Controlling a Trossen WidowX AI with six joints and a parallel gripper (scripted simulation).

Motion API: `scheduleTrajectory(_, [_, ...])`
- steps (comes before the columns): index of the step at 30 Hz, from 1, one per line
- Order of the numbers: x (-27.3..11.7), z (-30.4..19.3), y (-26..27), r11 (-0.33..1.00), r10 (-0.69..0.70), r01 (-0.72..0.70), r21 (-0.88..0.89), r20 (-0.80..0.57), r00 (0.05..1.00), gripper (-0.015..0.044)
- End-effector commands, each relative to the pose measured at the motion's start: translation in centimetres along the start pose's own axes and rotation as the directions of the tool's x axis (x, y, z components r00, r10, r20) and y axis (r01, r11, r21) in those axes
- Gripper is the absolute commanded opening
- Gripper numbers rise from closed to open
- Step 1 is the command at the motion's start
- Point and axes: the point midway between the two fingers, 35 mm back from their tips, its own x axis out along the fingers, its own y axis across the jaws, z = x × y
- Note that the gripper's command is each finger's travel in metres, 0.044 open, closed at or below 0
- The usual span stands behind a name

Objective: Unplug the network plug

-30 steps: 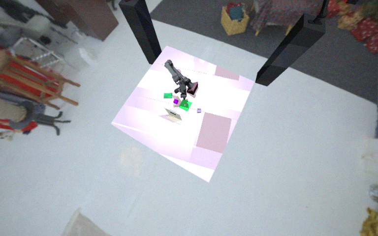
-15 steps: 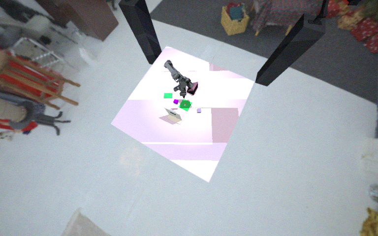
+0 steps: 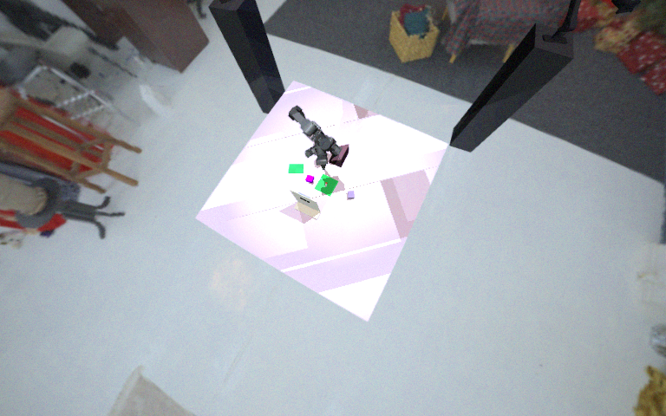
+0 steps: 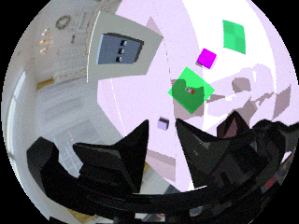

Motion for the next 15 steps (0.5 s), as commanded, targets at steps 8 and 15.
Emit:
scheduleTrajectory(8, [-0.47,0.09,0.34,1.0,0.004,-0.004,0.005,0.005,1.0,0.0392])
scheduleTrajectory(15, [-0.47,0.09,0.34,1.0,0.004,-0.004,0.005,0.005,1.0,0.044])
